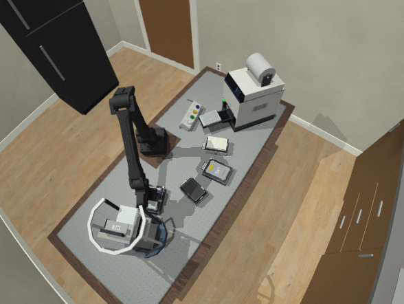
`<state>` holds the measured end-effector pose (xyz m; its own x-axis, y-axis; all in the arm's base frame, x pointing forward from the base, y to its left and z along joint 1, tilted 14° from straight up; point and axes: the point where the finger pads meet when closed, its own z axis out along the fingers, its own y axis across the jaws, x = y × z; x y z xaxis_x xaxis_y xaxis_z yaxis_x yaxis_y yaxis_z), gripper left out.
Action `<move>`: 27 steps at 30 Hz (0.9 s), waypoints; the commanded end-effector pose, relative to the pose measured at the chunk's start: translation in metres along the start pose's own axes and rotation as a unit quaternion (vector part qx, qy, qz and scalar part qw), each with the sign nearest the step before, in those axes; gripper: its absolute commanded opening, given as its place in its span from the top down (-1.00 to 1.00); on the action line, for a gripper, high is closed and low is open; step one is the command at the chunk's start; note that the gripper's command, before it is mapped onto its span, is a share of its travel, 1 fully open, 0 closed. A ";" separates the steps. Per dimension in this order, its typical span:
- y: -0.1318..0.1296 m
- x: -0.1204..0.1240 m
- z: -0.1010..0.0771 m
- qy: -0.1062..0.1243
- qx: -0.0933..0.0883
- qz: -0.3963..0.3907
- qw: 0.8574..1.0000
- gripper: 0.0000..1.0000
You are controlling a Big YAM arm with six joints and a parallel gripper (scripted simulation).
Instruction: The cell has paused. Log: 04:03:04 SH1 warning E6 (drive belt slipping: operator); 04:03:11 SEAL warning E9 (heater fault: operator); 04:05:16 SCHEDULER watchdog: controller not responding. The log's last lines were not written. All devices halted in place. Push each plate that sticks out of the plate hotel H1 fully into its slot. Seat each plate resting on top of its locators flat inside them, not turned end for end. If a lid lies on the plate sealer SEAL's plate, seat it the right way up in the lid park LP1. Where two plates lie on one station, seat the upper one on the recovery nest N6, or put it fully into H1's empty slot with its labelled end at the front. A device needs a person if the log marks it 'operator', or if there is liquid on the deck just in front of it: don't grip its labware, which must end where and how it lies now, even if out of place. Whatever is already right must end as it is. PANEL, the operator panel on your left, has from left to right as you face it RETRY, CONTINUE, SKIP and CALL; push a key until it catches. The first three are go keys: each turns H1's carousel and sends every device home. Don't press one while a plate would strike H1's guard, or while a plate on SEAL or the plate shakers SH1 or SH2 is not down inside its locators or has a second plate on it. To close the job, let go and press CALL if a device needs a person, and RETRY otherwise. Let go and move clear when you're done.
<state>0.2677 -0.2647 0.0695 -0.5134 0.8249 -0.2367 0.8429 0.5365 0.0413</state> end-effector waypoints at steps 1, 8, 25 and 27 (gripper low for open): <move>0.002 -0.011 -0.006 -0.013 -0.003 0.000 1.000 -0.68; 0.002 -0.011 -0.006 -0.013 -0.003 0.000 1.000 -1.00; -0.001 -0.011 -0.014 -0.015 -0.004 -0.001 1.000 -1.00; 0.002 -0.023 -0.027 -0.027 -0.006 -0.001 1.000 -1.00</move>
<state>0.2662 -0.2632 0.0704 -0.5143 0.8257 -0.2316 0.8431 0.5363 0.0400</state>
